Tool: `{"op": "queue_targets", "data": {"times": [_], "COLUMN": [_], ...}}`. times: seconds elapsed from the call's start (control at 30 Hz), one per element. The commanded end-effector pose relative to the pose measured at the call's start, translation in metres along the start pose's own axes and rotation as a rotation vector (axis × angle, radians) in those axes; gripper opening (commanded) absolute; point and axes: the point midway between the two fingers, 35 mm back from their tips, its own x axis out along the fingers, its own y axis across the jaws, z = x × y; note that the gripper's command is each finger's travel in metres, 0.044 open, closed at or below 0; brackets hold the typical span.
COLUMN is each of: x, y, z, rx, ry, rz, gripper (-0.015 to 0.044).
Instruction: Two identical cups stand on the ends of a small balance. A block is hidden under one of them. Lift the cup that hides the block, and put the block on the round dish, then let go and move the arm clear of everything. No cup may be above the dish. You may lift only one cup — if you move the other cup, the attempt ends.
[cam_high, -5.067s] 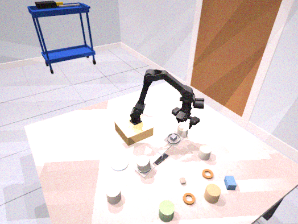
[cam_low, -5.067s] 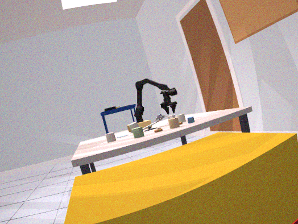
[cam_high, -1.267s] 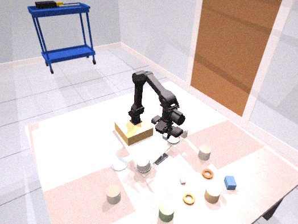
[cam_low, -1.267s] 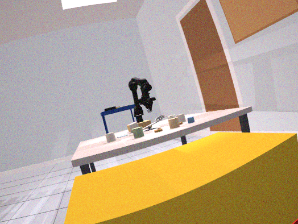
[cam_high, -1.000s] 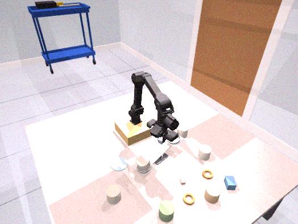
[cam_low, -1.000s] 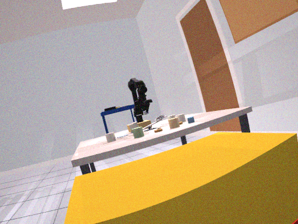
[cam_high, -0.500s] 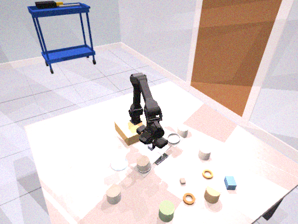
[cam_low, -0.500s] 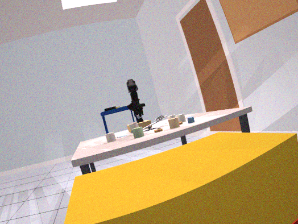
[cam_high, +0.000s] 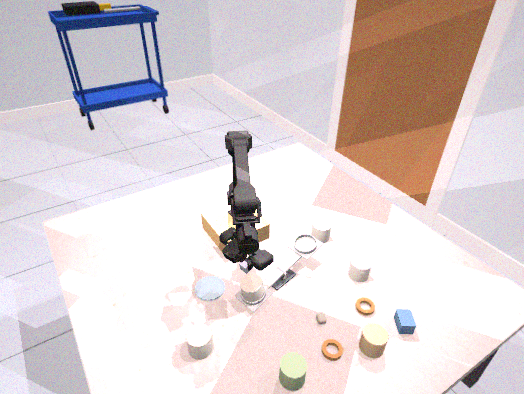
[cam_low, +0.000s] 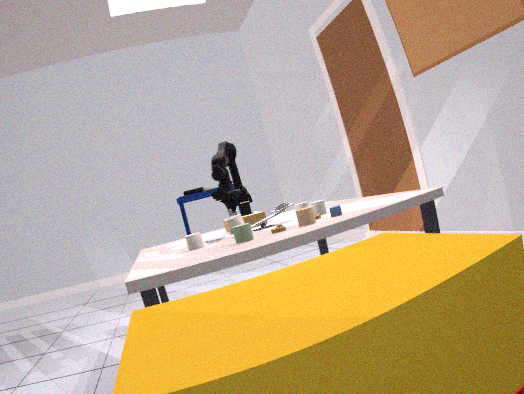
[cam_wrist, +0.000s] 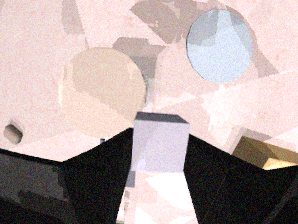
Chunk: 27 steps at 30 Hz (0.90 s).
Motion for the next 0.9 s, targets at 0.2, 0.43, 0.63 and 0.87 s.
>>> {"op": "queue_targets", "data": {"times": [0.2,0.43,0.63,0.87], "x": [0.013,0.021,0.028,0.033], "y": [-0.030,-0.052,-0.073,-0.090], "z": [0.034,0.056,0.073,0.085], "rx": [0.014,0.003,-0.006,-0.013], "ry": [0.001,-0.002,-0.005,-0.008], "rz": [-0.012,-0.011,-0.011,-0.010], "gripper": [0.0000,0.0000,0.0000,0.0000]}}
